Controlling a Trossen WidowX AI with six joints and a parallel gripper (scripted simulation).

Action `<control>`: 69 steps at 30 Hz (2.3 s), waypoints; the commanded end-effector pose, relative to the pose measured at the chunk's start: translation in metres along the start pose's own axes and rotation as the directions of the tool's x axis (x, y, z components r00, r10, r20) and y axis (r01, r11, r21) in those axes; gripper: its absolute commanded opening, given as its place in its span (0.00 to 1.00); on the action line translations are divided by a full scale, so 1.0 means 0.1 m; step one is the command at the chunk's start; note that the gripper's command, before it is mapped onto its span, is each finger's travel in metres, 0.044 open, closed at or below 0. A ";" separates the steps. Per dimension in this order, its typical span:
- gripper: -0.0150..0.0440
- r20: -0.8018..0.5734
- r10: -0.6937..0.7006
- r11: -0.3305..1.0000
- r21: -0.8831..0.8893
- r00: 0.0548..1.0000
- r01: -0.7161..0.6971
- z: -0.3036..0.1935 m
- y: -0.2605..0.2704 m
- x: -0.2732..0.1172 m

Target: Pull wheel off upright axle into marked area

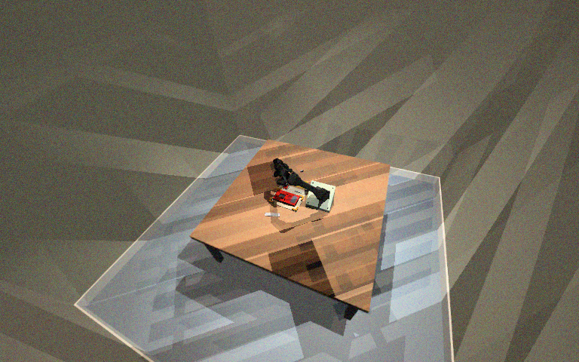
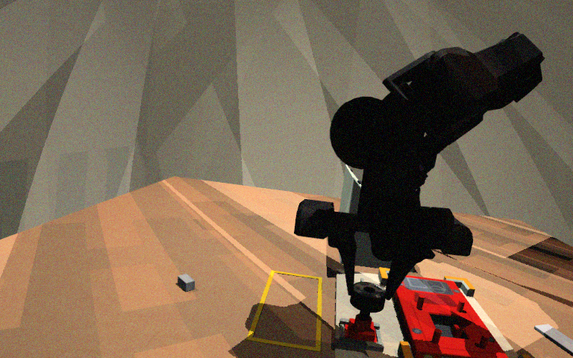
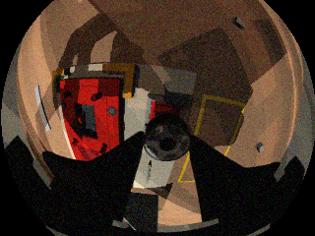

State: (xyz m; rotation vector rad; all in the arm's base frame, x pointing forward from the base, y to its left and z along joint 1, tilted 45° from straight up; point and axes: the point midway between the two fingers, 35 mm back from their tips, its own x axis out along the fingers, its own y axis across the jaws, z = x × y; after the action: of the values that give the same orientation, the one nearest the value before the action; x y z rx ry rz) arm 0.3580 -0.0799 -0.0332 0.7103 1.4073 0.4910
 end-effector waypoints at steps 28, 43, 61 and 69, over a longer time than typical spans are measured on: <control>0.25 0.004 -0.003 1.000 -0.003 1.000 0.003 0.01 -0.01 -0.13; 0.25 0.004 -0.004 1.000 -0.001 1.000 0.004 0.00 -0.01 -0.34; 0.25 0.004 -0.011 1.000 0.004 1.000 0.011 -0.44 -0.68 -0.49; 0.25 0.003 -0.009 1.000 0.000 1.000 0.009 -0.63 -0.91 -0.51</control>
State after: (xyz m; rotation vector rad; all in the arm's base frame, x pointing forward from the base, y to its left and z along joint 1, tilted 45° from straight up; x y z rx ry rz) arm 0.2868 -0.1701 -0.0570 0.7124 1.4017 0.4683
